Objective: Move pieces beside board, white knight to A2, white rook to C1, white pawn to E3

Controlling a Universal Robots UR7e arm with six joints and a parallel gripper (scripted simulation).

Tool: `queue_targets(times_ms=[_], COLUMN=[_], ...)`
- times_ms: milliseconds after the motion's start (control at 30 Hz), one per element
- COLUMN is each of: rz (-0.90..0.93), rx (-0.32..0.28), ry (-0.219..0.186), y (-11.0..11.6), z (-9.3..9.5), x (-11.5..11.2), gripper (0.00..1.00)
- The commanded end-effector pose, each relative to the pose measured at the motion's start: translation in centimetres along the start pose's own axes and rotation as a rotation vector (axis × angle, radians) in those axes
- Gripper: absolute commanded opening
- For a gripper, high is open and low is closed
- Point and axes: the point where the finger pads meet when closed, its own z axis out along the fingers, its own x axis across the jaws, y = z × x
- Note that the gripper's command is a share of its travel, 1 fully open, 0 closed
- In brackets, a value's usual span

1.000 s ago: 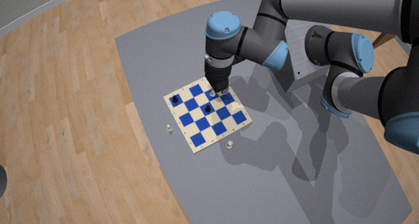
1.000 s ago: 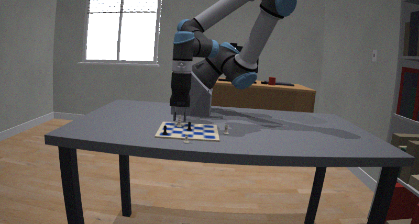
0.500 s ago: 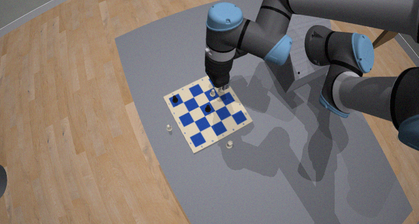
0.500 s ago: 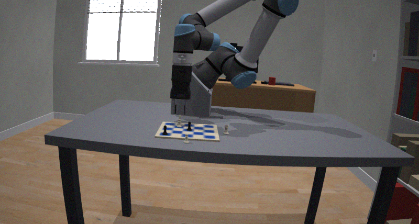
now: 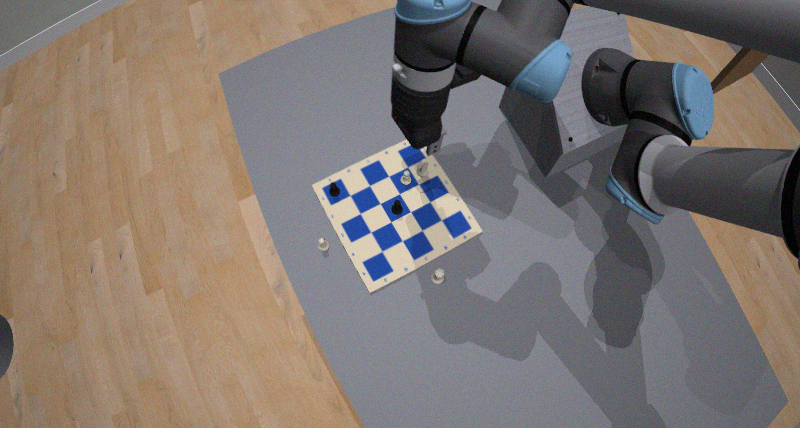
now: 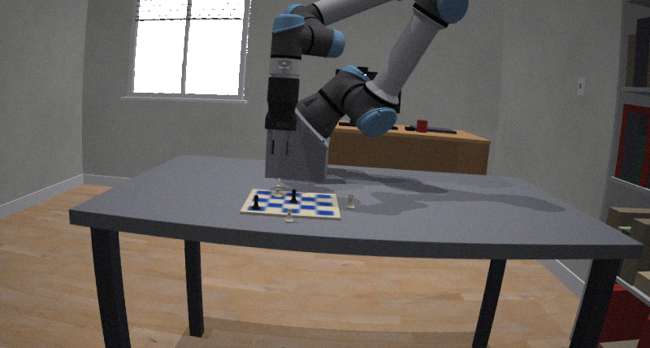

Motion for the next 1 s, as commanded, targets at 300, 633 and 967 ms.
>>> queue_targets(times_ms=[300,633,967], rz=[0.000,0.000,0.022], rx=[0.007,0.006,0.006], ry=[0.006,0.006,0.003], y=[-0.15,-0.14,0.20], z=[-0.43,-0.43,-0.46], x=[0.10,0.09,0.52], gripper=[1.00,1.00,1.00])
